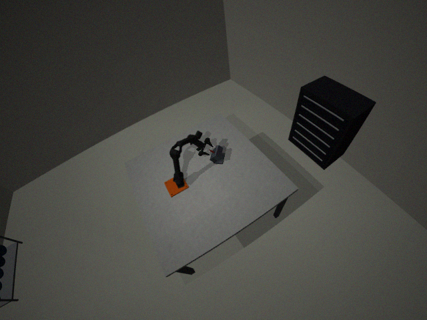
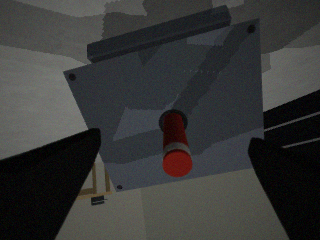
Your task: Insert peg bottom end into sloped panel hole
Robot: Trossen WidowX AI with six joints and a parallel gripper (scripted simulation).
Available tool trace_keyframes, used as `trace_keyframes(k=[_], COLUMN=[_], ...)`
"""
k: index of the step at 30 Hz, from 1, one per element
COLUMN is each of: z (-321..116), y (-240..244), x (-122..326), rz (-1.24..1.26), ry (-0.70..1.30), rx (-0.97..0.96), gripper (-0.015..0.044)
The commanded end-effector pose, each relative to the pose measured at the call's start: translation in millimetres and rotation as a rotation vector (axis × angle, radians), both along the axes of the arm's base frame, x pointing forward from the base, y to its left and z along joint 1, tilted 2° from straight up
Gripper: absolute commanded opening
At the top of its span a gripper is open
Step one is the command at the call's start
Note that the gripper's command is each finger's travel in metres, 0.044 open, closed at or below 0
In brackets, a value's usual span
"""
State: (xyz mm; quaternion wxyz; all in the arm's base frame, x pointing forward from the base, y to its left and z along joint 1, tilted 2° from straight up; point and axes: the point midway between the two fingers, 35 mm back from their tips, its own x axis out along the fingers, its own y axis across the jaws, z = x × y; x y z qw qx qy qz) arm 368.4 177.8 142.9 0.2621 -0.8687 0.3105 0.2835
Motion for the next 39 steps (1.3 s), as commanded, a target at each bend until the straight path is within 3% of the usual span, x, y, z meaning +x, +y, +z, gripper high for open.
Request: trace_keyframes(k=[1,39], z=[5.5,48.7], y=[4.3,34.8], x=[-3.9,-49.7], rz=[-0.002,0.005], ry=[-0.004,0.009], rx=[0.004,-0.002], gripper=[0.044,0.044])
